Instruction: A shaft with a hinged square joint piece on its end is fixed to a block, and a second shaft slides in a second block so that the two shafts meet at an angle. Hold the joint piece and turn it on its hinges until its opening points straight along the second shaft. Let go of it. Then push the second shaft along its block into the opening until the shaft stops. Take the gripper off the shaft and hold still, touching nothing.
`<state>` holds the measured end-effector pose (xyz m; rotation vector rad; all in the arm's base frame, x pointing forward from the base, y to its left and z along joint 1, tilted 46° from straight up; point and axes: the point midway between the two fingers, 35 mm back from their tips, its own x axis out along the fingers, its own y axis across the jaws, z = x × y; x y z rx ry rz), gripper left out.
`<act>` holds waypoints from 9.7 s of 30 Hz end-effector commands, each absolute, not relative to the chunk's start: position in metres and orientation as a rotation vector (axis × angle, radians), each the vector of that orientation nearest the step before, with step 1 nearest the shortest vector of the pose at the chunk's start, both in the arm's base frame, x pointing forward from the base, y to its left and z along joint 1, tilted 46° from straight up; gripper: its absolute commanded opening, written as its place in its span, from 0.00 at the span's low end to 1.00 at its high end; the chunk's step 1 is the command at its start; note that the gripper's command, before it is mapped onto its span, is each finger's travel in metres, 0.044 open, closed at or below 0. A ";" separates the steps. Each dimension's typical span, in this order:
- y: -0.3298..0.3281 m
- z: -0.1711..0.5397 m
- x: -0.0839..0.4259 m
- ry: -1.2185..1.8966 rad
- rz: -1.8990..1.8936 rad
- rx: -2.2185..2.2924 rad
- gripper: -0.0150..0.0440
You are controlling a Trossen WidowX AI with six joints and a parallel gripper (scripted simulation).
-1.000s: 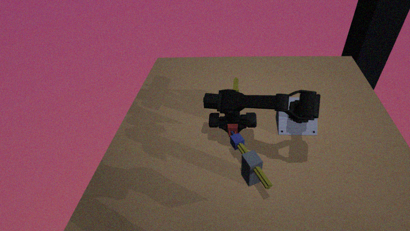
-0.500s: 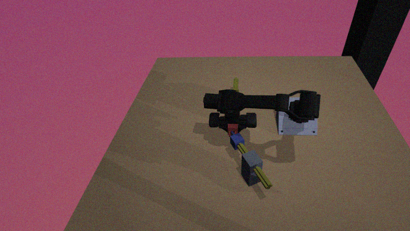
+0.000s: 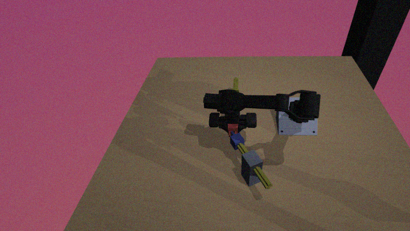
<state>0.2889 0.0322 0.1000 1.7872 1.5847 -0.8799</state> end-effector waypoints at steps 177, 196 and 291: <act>-0.244 -0.076 0.251 1.652 0.019 1.216 1.00; -0.226 -0.097 0.255 1.763 -0.565 1.660 1.00; -0.197 -0.126 0.256 1.770 -0.822 1.814 0.37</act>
